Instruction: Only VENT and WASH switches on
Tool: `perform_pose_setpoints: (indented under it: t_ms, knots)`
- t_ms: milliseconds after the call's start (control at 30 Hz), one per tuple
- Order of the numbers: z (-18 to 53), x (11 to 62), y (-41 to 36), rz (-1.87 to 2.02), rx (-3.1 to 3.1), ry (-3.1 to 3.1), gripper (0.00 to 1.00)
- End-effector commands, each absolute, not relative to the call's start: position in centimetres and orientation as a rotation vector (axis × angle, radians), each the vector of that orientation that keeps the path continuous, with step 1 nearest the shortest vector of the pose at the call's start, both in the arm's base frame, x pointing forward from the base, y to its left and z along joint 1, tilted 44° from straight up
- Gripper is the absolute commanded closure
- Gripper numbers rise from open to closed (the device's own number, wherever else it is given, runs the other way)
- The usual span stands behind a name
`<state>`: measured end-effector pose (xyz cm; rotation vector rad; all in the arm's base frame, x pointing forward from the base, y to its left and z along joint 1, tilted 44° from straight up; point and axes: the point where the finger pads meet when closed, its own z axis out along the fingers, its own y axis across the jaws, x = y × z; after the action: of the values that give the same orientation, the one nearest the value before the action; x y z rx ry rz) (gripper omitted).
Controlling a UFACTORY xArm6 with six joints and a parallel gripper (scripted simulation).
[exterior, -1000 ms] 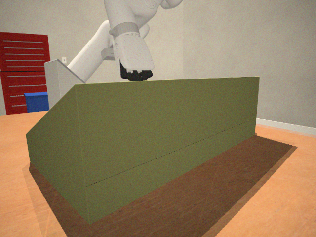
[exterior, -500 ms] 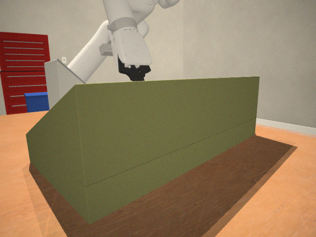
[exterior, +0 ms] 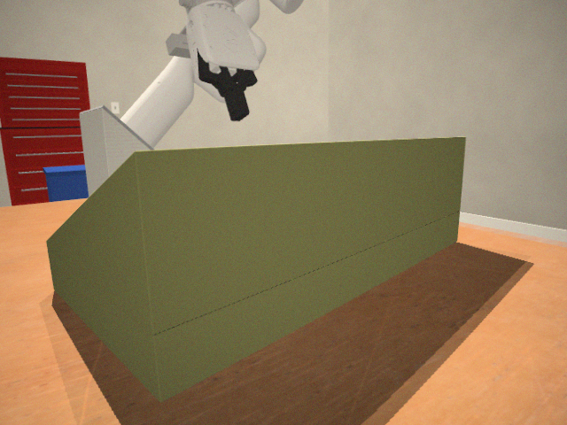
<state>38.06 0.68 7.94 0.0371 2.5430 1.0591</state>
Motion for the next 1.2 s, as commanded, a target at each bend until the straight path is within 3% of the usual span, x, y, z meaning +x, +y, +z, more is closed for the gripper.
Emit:
perform_pose_setpoints:
  t_ms: [0,167,200,1167]
  knots:
    - [9.24,37.51,-0.54,1.06,0.035,2.541,1.0]
    - [9.52,37.35,-0.84,1.06,0.035,2.541,1.0]
    - [9.52,37.35,-0.84,1.06,0.035,2.541,0.0]
    - [9.52,37.35,-0.84,1.06,0.035,2.541,0.0]
